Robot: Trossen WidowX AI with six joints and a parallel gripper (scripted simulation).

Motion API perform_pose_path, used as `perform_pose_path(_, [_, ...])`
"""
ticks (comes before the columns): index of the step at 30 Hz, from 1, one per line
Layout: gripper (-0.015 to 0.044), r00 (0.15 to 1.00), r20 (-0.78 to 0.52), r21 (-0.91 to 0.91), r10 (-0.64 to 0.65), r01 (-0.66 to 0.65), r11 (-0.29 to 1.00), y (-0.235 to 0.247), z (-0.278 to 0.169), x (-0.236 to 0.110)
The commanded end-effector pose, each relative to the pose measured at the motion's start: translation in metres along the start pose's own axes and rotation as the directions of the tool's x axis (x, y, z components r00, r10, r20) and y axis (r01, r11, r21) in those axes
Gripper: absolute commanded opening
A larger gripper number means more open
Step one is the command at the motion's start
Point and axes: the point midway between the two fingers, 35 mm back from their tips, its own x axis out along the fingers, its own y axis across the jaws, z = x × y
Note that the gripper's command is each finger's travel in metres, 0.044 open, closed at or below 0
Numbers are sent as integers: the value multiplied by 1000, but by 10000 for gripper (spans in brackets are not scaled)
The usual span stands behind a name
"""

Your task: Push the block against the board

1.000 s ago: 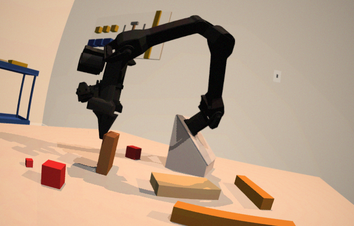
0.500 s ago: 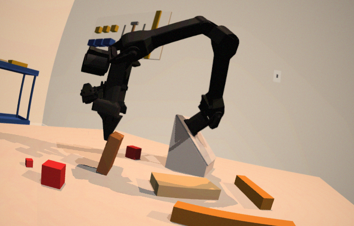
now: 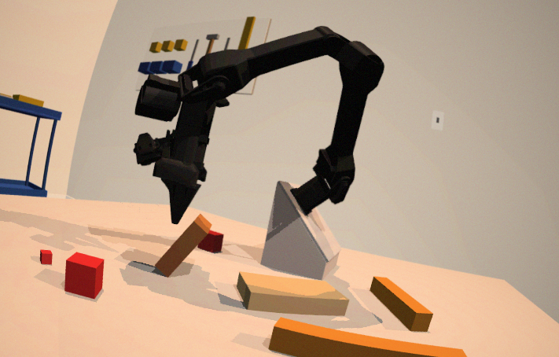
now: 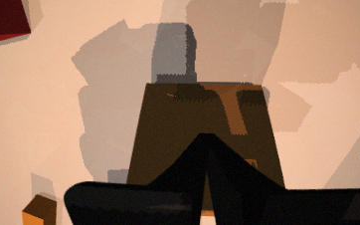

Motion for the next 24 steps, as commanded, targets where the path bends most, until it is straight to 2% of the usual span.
perform_pose_path(1, [0, 1000, 1, 3, 5, -5, 1000, 1, -4, -1])
perform_pose_path(24, [0, 1000, 2, 2, 5, -5, 1000, 1, 27, -1])
